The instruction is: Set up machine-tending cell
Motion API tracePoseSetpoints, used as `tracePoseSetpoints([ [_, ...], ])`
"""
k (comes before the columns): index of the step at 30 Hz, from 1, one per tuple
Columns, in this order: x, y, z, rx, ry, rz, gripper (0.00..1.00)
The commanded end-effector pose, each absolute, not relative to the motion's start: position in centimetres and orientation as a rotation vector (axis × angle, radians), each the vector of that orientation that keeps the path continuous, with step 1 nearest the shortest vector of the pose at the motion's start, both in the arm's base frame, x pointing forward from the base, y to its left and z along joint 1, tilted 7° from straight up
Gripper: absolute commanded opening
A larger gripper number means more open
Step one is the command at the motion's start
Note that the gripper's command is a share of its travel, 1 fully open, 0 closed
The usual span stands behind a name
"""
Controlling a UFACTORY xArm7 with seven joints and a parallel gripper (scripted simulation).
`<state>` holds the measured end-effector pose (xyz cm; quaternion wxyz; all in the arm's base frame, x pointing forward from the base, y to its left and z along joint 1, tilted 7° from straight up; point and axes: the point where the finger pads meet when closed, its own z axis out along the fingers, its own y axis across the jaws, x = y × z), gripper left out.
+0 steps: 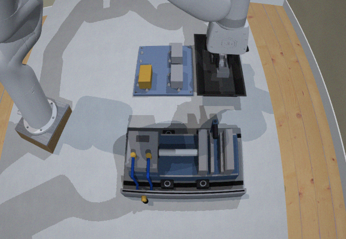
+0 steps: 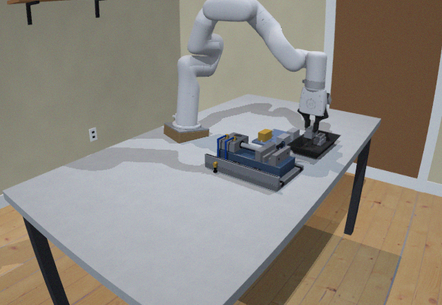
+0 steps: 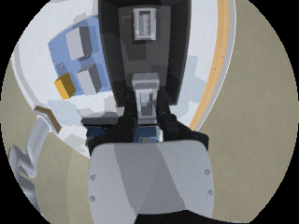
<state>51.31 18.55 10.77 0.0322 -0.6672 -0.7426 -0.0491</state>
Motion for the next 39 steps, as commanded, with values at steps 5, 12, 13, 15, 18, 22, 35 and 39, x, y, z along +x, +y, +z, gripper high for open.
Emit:
tracePoseSetpoints([
  [5,51.5,18.7,9.4,-2.056,-2.288,-0.158,0.0],
  [12,51.6,18.9,8.5,-2.056,-2.288,-0.158,0.0],
  [13,51.6,18.9,8.3,-2.056,-2.288,-0.158,0.0],
  [15,51.6,18.9,8.0,-2.056,-2.288,-0.158,0.0],
  [18,51.6,19.0,7.5,-2.056,-2.288,-0.158,0.0],
  [22,51.6,19.0,7.0,-2.056,-2.288,-0.158,0.0],
  [35,51.6,19.1,6.3,-2.056,-2.288,-0.158,0.0],
  [39,51.6,19.1,6.2,-2.056,-2.288,-0.158,0.0],
])
